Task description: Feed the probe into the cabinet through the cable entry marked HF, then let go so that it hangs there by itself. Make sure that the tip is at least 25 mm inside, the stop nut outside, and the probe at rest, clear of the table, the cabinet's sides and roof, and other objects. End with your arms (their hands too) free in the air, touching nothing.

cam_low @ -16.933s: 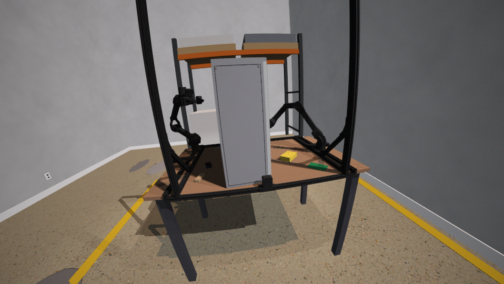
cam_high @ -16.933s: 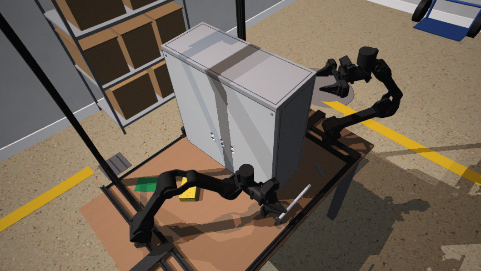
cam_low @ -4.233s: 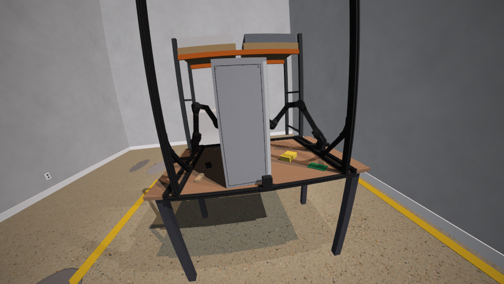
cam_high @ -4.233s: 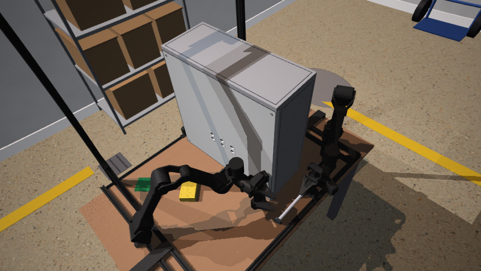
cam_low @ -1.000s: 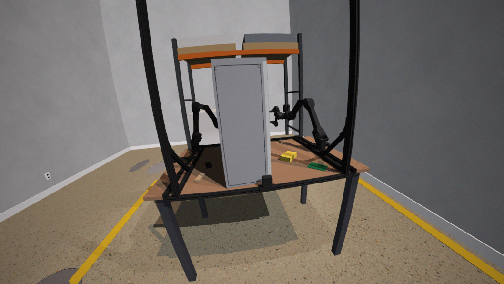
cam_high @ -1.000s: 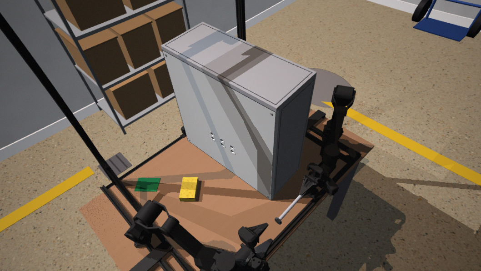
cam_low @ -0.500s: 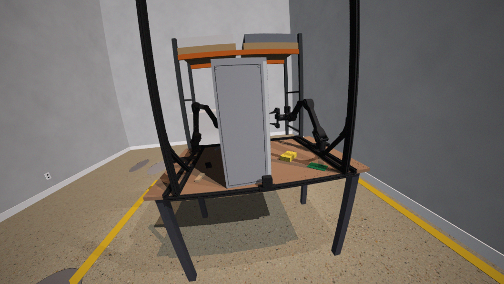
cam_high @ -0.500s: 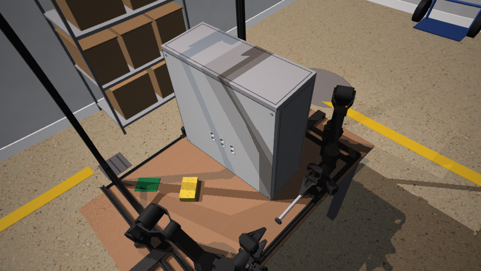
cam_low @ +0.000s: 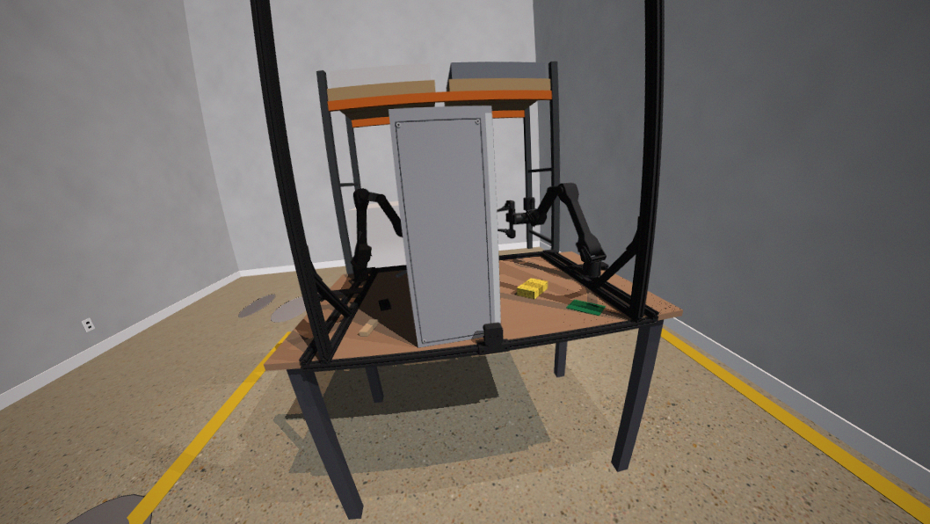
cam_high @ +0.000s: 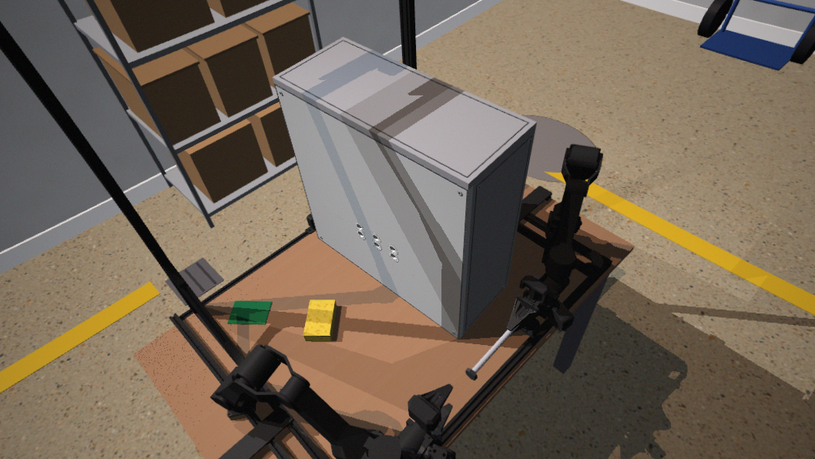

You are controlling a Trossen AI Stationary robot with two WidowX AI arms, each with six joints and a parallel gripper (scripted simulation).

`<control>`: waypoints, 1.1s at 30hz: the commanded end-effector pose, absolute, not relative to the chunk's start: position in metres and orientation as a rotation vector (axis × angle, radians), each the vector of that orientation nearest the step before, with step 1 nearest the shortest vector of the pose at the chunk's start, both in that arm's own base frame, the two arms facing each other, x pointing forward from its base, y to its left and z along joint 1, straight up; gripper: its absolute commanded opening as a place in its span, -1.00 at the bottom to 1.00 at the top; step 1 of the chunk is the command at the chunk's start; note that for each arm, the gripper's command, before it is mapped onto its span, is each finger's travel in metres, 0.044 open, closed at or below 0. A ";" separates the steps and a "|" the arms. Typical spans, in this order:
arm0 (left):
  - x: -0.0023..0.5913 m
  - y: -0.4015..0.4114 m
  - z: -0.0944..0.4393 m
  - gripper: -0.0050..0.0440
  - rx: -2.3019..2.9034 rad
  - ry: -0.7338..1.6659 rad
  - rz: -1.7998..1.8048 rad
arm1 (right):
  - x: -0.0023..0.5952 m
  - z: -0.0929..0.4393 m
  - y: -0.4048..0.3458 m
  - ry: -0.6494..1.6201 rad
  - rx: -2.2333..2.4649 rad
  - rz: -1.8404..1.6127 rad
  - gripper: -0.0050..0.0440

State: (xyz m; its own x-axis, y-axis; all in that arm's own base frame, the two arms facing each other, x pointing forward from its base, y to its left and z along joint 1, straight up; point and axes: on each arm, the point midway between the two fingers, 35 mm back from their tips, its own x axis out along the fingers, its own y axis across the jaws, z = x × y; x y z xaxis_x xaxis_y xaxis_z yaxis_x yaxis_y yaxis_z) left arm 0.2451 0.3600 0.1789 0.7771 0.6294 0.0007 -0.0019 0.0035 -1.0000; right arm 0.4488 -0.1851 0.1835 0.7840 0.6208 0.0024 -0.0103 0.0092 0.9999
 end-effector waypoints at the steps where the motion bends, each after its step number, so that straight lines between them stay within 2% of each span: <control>1: 0.245 0.361 0.179 -0.80 -1.503 -0.536 0.536 | 0.453 0.178 -0.182 0.526 1.506 0.527 1.00; 33: 0.245 0.361 0.179 -0.80 -1.503 -0.536 0.536 | 0.485 0.179 -0.159 0.520 1.508 0.520 1.00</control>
